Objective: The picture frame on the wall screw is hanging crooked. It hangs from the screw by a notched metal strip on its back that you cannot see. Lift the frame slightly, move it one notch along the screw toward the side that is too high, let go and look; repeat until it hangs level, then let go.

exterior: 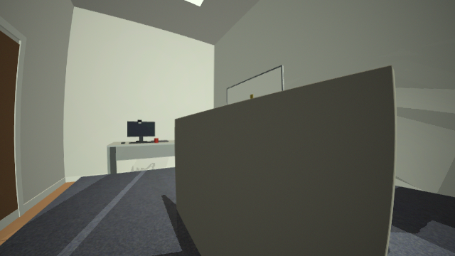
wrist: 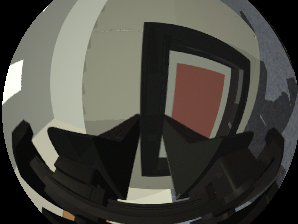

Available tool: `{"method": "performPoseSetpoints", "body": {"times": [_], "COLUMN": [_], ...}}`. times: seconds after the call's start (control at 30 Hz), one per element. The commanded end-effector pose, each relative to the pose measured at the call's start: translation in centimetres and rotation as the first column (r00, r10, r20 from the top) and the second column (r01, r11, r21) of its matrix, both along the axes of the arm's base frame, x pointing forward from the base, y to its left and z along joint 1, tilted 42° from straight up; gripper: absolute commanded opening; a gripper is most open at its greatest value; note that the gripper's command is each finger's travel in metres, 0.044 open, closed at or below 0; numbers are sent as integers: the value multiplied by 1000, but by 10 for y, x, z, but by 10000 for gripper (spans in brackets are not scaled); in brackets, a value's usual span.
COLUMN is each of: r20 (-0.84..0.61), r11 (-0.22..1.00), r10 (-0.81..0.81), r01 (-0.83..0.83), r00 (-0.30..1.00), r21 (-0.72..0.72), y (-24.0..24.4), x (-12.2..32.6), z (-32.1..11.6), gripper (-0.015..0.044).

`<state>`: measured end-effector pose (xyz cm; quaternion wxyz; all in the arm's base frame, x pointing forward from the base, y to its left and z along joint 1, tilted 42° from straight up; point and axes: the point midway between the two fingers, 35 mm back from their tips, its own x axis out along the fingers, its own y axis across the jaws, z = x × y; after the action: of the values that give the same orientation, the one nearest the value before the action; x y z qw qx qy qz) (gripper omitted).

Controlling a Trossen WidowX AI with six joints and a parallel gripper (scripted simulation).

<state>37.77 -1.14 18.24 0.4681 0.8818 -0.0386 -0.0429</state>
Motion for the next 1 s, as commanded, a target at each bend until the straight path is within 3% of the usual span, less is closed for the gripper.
{"method": "performPoseSetpoints", "body": {"times": [0.0,0.97], "r20": [1,17], "r11": [1000,988], "r10": [1,-7], "r01": [-1,4], "r00": [1000,1000], "r21": [1,155], "y": [0,-1], "x": [0,0], "z": [0,0], "gripper": [0,0]}}
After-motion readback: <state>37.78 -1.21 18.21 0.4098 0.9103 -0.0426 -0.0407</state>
